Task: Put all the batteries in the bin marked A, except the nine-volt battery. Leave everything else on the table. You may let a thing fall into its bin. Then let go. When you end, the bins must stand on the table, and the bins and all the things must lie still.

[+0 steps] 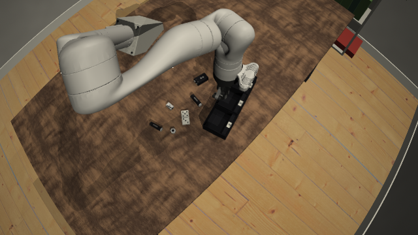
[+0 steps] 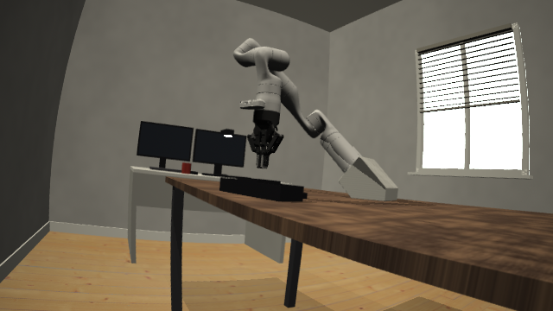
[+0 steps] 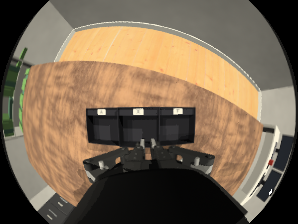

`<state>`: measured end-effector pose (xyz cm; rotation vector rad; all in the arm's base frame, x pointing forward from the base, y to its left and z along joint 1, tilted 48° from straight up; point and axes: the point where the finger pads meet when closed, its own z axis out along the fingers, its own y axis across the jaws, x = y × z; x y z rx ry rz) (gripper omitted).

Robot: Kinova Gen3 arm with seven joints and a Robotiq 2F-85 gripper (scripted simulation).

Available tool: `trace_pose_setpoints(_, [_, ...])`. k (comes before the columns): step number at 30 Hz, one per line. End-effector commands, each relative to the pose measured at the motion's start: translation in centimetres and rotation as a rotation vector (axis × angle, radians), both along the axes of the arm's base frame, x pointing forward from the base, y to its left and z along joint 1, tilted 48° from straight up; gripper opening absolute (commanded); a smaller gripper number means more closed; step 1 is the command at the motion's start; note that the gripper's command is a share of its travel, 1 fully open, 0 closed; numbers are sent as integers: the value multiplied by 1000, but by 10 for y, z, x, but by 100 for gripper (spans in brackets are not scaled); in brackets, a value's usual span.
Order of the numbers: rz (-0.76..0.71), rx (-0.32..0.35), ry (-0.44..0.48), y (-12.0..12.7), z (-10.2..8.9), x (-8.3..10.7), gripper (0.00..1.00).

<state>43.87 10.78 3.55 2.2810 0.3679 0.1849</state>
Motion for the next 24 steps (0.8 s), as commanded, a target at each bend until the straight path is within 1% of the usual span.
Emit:
trace_pose_setpoints(1, [2, -5, 0, 14, -15, -5, 9])
trace_pose_setpoints(8, [3, -6, -2, 13, -14, -4, 9])
trace_pose_setpoints(9, [9, -1, -3, 11, -17, -1, 9])
trace_pose_setpoints(10, [7, -4, -3, 7, -19, 0, 9])
trace_pose_setpoints(12, [7, -4, -3, 7, -19, 0, 9])
trace_pose_setpoints(24, [7, -4, -1, -17, -40, 7, 9])
